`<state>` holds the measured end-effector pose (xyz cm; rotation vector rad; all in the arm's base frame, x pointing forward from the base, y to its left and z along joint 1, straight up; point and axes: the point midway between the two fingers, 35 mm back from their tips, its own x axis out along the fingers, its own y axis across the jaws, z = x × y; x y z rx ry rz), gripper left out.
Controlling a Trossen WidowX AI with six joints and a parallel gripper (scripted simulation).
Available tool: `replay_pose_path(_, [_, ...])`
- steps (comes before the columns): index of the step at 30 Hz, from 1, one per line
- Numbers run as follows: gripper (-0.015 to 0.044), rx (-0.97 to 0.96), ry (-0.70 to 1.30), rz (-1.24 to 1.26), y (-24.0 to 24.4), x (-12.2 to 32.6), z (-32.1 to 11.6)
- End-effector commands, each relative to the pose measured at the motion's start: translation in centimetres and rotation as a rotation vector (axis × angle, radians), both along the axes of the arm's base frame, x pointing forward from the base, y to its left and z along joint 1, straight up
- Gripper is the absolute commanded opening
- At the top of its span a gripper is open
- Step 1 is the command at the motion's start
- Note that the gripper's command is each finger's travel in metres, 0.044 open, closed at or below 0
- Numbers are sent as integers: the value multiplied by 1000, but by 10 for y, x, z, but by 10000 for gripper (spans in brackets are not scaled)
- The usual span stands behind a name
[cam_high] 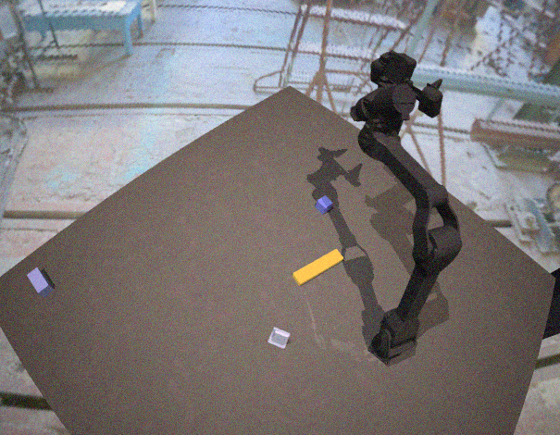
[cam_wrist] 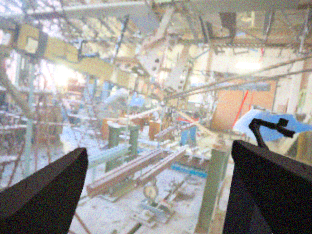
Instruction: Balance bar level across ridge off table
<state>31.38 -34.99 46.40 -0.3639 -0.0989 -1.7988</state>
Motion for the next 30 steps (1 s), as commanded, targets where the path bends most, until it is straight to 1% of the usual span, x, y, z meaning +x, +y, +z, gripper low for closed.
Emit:
replay_pose_path(1, [374, 1, 7, 3, 0, 1, 0])
replay_pose_path(3, [321, 13, 61, 23, 2, 8, -3])
replay_pose_path(4, [315, 22, 101, 39, 3, 14, -5])
replay_pose_path(16, [315, 120, 573, 253, 26, 76, -47])
replay_pose_path(23, [315, 176, 837, 393, 47, 103, -84])
replay_pose_path(30, [315, 234, 1093, 542, 74, 120, -128])
